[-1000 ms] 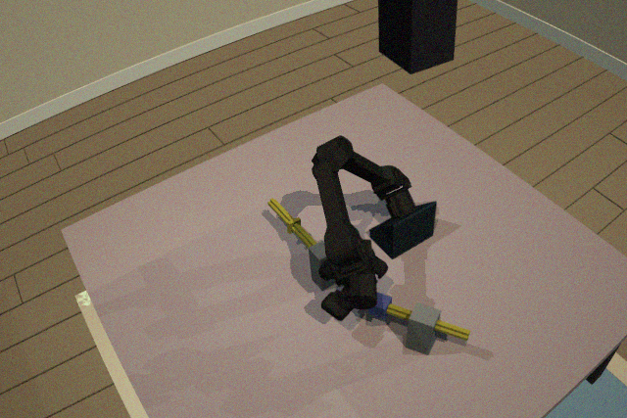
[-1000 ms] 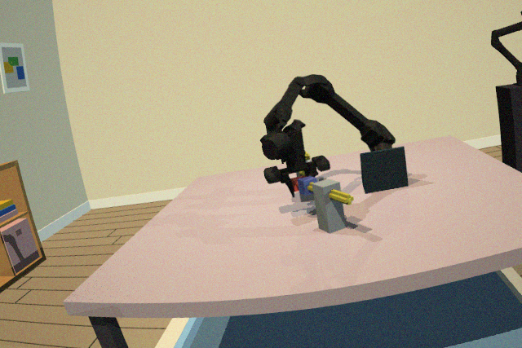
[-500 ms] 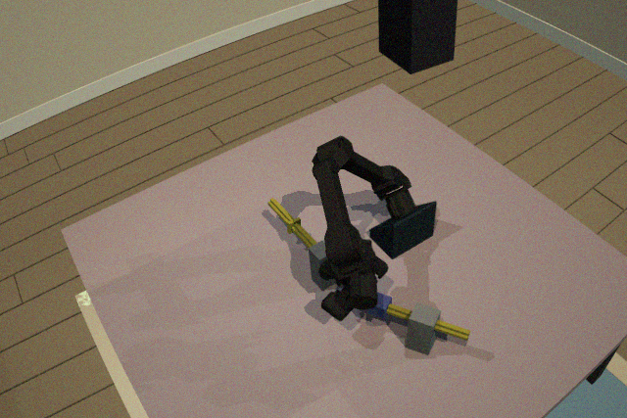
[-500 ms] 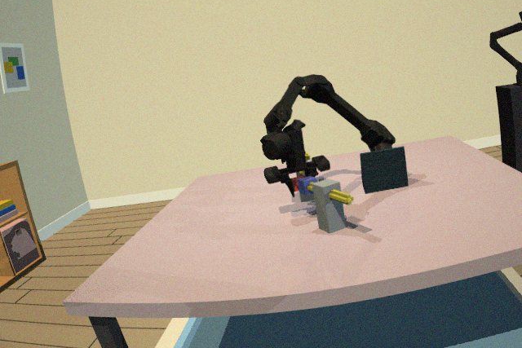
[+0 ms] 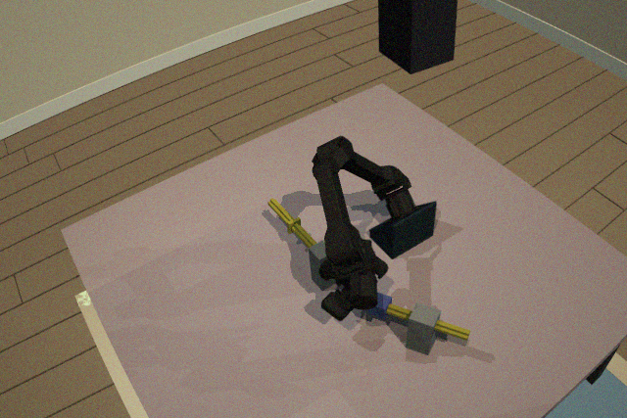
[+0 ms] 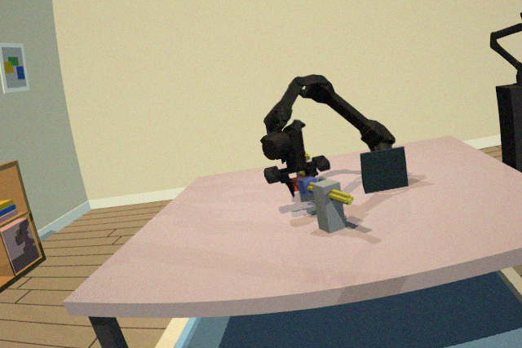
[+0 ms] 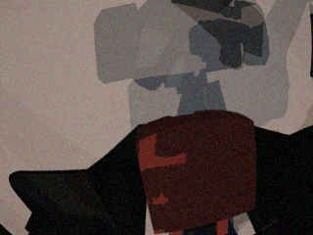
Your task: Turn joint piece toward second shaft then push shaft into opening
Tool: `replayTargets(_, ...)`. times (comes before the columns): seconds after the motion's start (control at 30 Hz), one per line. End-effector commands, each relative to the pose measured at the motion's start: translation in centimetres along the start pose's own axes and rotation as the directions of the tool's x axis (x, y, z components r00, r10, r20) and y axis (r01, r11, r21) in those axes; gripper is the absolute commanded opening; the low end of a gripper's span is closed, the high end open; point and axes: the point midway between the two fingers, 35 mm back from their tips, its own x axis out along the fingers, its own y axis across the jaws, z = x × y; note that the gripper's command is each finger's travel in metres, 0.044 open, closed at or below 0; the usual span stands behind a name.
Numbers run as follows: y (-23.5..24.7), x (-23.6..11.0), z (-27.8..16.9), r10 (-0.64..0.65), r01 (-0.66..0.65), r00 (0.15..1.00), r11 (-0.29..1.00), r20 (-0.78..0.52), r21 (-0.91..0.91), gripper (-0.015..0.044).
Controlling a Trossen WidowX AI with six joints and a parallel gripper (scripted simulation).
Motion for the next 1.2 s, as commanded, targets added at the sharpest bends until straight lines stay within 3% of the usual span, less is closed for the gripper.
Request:
replayTargets(0.0,0.0,0.0,0.0,0.000,0.000,1.000,1.000,0.000,0.000,0.0147)
replayTargets(0.37,0.0,0.0,0.0,0.000,0.000,1.000,1.000,0.000,0.000,0.0436)
replayTargets(0.87,0.0,0.0,0.0,-0.002,0.002,1.000,1.000,-0.006,0.000,0.0440)
replayTargets(1.17,-0.2,-1.3,0.6,-0.024,0.022,0.960,1.000,-0.277,-0.010,0.0440)
